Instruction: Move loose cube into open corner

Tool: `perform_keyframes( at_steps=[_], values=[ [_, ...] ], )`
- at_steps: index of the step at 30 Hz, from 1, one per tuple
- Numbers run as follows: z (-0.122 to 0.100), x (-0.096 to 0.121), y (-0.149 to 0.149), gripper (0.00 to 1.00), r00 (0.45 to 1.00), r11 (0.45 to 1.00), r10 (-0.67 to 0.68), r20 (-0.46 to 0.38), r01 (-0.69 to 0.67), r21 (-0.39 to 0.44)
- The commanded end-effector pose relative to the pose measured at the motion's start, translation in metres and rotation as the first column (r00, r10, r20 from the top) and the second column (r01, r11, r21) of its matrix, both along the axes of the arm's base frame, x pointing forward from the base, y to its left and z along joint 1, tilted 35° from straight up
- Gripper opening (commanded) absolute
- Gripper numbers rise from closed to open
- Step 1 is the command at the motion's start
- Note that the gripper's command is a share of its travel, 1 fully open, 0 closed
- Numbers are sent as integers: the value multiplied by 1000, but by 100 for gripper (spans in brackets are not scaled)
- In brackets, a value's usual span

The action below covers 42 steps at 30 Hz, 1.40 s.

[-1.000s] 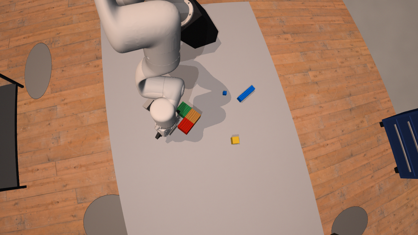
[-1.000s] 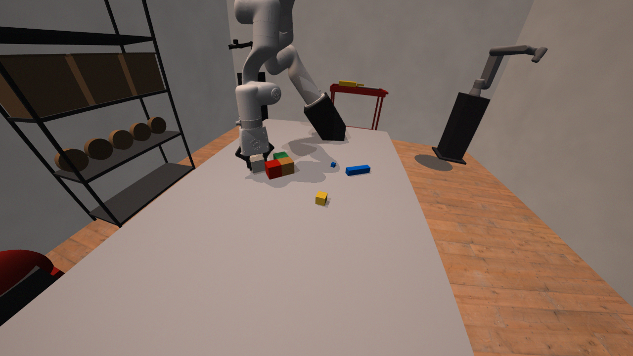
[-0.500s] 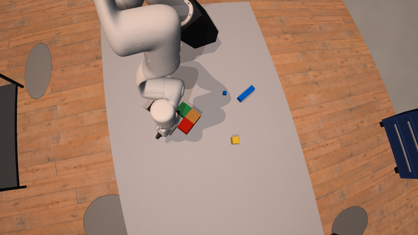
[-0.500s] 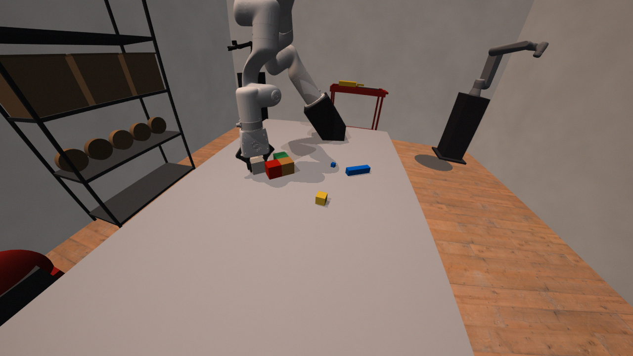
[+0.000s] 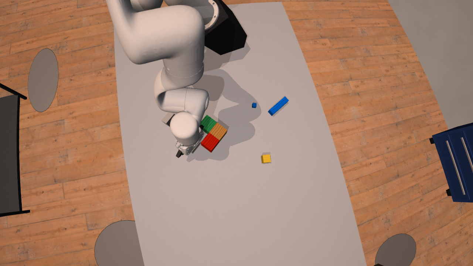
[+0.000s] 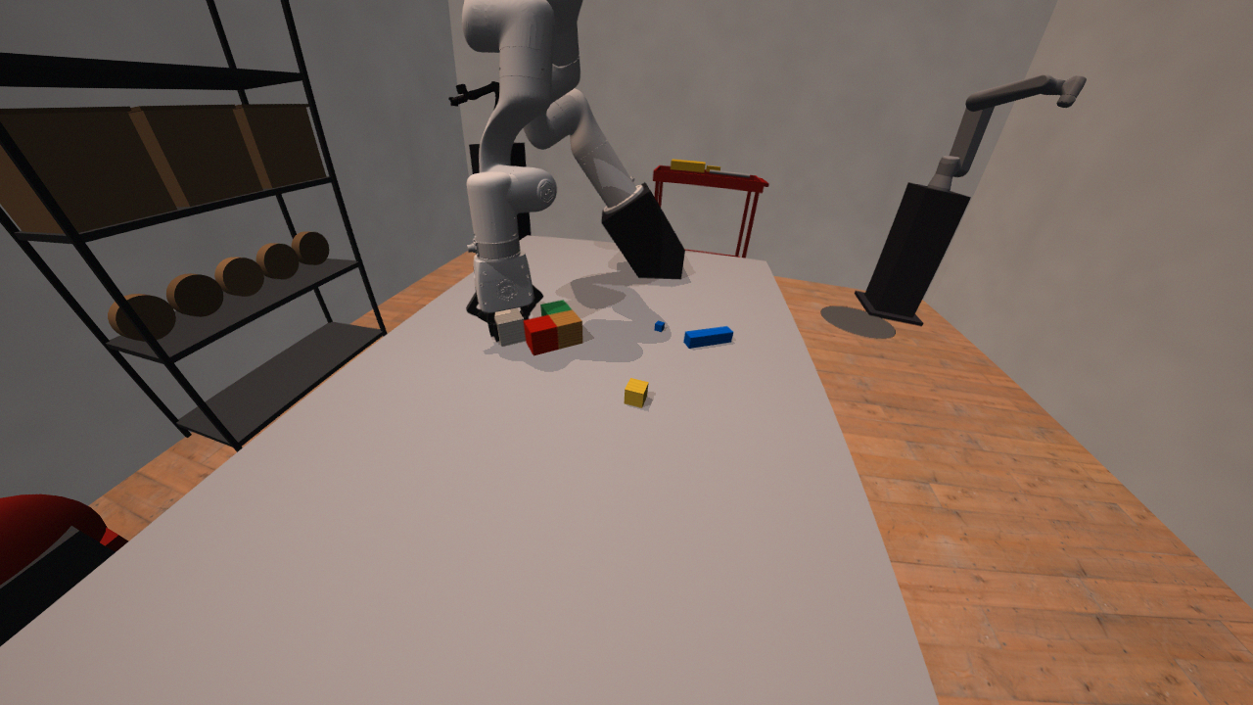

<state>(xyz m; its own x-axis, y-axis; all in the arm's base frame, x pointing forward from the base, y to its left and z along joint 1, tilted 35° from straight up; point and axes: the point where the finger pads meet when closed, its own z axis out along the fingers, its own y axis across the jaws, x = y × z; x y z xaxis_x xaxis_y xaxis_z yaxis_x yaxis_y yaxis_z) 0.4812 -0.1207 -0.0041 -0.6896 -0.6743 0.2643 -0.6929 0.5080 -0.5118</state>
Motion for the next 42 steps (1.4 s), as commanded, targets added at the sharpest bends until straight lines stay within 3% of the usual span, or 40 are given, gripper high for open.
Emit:
perform_keyframes(
  at_steps=[1,2,3,42],
  values=[
    [1,1,1,0,1000,1000,2,2,-2,1],
    [1,1,1,0,1000,1000,2,2,-2,1],
    [1,1,1,82,1000,1000,2,2,-2,1],
    [1,1,1,82,1000,1000,2,2,-2,1]
  ],
)
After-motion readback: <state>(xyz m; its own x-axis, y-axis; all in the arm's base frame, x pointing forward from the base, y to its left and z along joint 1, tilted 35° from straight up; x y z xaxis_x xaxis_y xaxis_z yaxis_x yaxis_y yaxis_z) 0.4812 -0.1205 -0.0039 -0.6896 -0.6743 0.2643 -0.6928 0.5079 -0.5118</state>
